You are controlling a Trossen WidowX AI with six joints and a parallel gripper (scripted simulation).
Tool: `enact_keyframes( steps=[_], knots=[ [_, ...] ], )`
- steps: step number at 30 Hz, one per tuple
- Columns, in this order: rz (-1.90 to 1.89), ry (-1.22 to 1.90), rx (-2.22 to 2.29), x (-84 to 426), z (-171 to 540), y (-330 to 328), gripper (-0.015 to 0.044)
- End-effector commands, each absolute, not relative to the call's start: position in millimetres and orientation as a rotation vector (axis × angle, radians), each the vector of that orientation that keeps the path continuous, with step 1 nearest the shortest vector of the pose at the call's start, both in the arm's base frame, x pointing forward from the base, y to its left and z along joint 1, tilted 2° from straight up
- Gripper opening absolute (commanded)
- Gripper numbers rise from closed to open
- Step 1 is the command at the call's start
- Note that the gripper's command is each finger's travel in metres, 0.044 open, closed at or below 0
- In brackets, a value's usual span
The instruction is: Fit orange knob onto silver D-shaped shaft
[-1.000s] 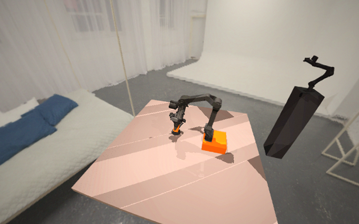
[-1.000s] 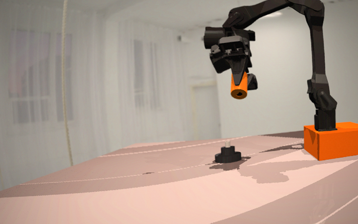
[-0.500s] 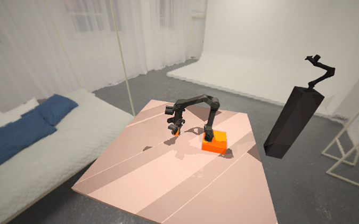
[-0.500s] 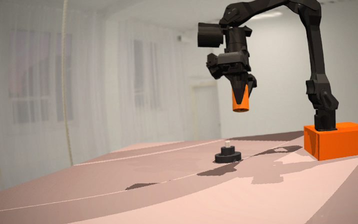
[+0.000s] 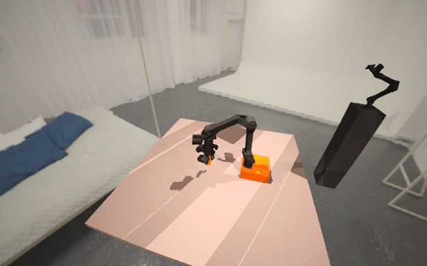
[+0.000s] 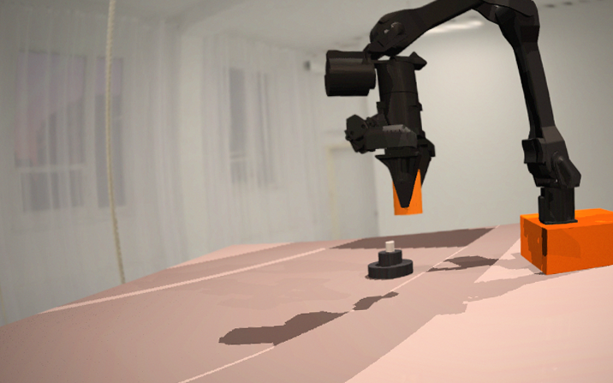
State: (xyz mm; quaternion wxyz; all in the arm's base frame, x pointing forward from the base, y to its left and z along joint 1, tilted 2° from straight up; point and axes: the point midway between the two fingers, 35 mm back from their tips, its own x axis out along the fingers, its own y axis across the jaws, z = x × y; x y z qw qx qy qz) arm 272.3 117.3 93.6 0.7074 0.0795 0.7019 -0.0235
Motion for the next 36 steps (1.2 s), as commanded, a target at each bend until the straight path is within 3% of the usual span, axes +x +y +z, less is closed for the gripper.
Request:
enact_keyframes(
  steps=[1, 19, 26, 35, 36],
  knots=[
    [-0.069, 1.567, 0.168, 274.2, 71.4, 118.7, 0.0000],
    [-0.093, 1.569, 0.149, 280.4, -22.4, 126.8, 0.0000],
    [-0.094, 1.569, 0.147, 278.3, -28.9, 127.7, 0.0000],
    [-0.090, 1.575, 0.146, 278.7, -27.4, 127.8, 0.0236],
    [-0.090, 1.575, 0.146, 278.7, -27.4, 127.8, 0.0240]
  ],
)
